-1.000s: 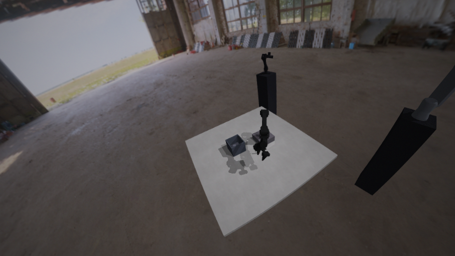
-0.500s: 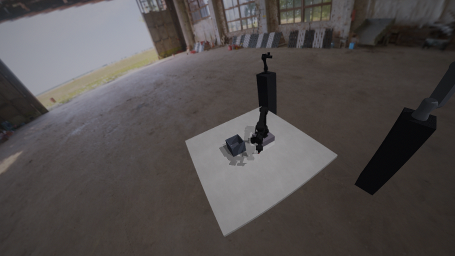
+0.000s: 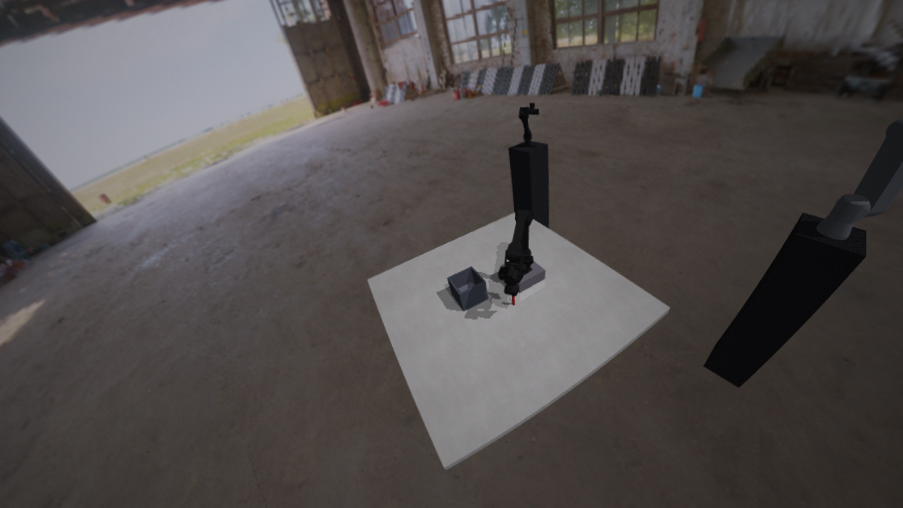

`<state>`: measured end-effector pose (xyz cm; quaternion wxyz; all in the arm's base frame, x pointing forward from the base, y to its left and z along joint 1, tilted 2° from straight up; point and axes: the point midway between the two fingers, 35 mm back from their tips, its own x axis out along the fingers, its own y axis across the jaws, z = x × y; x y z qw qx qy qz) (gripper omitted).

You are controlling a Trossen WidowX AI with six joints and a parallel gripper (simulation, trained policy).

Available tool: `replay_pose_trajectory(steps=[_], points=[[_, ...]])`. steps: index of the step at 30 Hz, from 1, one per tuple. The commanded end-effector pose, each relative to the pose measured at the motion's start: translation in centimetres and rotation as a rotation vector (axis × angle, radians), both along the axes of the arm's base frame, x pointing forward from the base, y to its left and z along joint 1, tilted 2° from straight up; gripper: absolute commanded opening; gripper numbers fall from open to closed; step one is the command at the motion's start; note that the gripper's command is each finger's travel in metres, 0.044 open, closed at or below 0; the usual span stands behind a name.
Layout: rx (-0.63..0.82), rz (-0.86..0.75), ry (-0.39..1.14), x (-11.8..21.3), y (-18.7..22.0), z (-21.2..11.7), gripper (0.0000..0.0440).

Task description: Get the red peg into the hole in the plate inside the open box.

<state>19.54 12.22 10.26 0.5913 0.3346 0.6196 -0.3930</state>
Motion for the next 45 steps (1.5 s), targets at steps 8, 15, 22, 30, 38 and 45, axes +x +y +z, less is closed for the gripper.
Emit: replay_pose_trajectory(steps=[8, 15, 22, 30, 38, 45], points=[[-0.071, -0.102, 0.055, -1.7, -2.0, -3.2, 0.044], [-0.095, -0.152, 0.039, -1.6, -2.8, -5.7, 0.0437], [-0.1, -0.202, 0.01, -1.3, -3.3, -7.9, 0.0418], [-0.09, -0.239, -0.016, -1.0, -3.3, -10.0, 0.0343], [-0.061, -0.232, -0.026, -0.2, -2.6, -11.5, 0.0137], [-0.031, -0.203, -0.041, 0.7, -1.9, -12.0, 0.0]])
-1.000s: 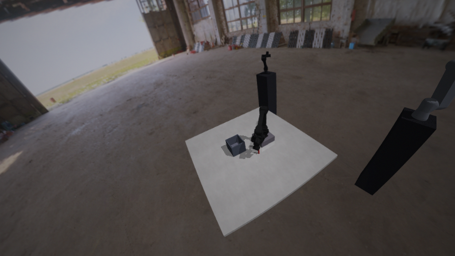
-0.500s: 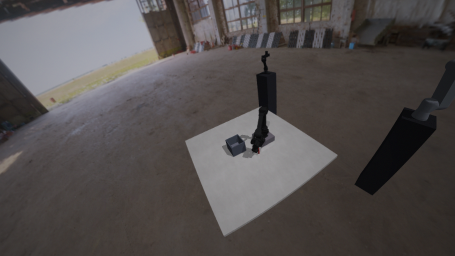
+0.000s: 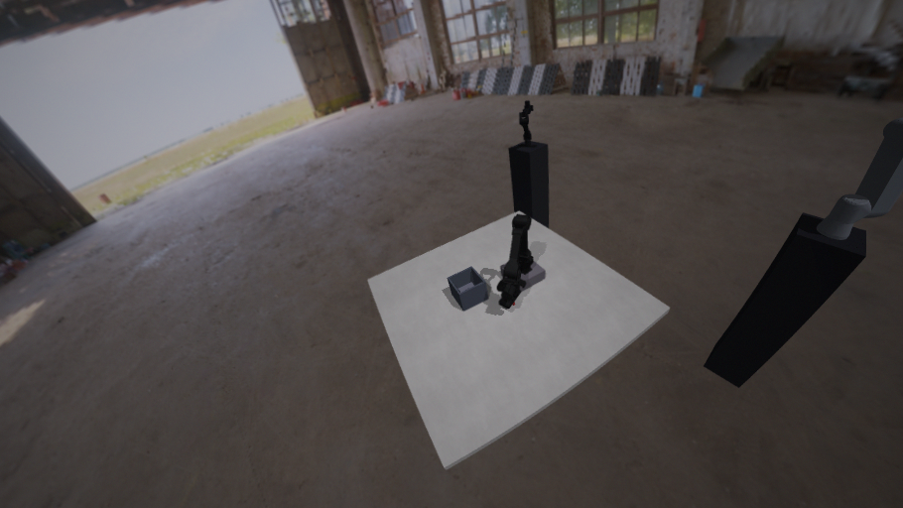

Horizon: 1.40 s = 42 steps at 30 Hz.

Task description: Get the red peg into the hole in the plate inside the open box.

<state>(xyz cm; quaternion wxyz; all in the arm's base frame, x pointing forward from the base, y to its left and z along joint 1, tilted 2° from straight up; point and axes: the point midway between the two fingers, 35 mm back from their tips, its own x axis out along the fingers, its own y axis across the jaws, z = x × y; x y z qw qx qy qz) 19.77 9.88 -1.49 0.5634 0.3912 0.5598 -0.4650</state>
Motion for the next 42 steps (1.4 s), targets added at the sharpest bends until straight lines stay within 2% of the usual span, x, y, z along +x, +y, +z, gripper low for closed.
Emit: replay_pose_trajectory(steps=[1, 12, 26, 42], points=[[0.024, 0.015, -0.021, 0.8, 0.5, 0.0, 0.0], [0.06, -0.024, -0.105, 2.5, 0.3, 2.6, 0.0], [0.117, -0.036, -0.235, 5.4, -0.3, 8.1, 0.0], [0.073, -0.037, -0.316, 7.9, -4.9, 14.3, 0.0]])
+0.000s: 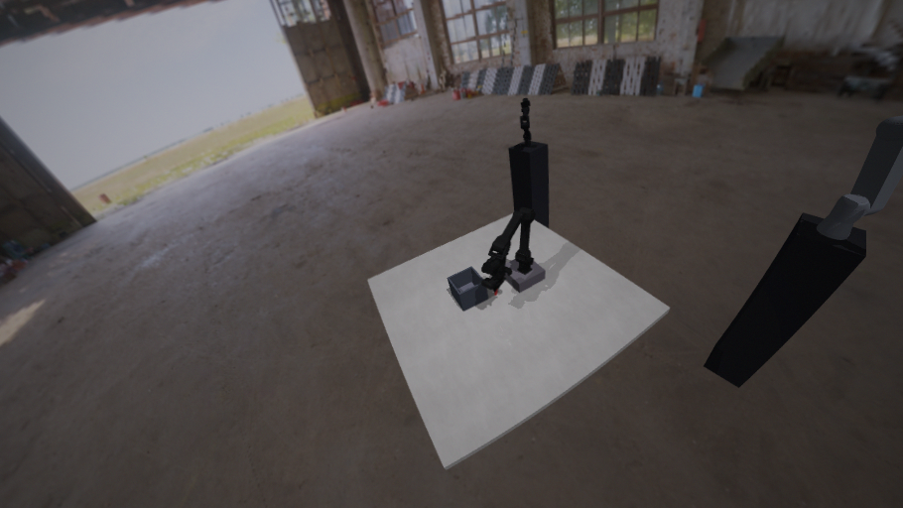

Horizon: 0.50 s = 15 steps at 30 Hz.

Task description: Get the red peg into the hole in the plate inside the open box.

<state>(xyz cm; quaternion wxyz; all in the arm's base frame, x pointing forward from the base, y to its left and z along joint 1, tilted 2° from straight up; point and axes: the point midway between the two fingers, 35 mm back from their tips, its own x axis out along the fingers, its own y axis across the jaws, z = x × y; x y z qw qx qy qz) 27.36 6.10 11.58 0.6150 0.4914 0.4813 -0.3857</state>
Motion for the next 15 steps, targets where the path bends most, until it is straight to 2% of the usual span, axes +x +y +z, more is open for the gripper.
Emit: replay_pose_trajectory(steps=[1, 15], points=[[-0.02, -0.006, -0.014, 0.4, -1.5, 1.5, 0.0], [-0.077, -0.057, -0.001, 1.2, -6.8, 3.0, 0.0]])
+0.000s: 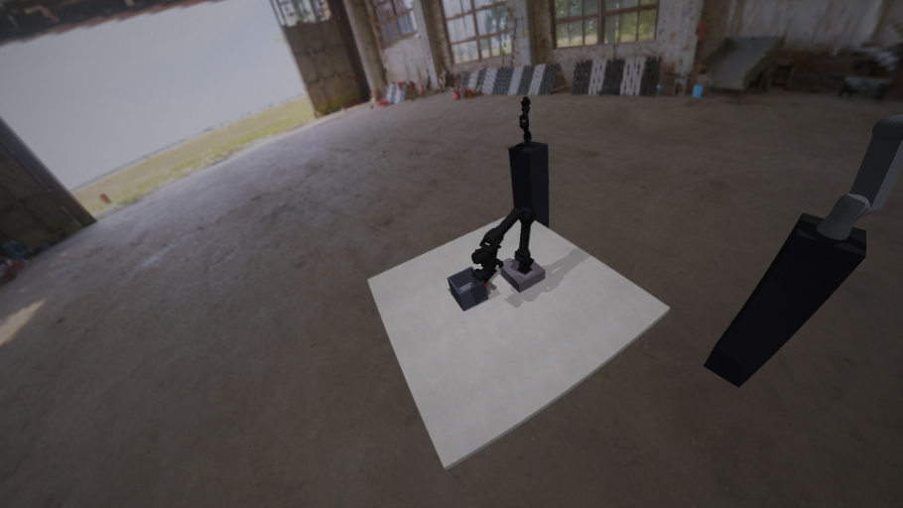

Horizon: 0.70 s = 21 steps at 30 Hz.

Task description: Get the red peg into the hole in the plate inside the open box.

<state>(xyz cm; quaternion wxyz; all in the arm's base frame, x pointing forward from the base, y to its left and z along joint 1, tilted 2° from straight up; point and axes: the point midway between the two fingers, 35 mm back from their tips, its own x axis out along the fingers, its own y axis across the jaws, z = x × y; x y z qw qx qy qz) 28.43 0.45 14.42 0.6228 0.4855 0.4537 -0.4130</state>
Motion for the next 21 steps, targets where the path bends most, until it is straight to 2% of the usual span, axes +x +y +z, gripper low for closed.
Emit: replay_pose_trajectory(steps=[1, 21], points=[[-0.017, -0.012, 0.012, 0.1, -1.5, 0.2, 0.0], [-0.027, -0.05, 0.067, 1.1, -7.1, -0.9, 0.0]])
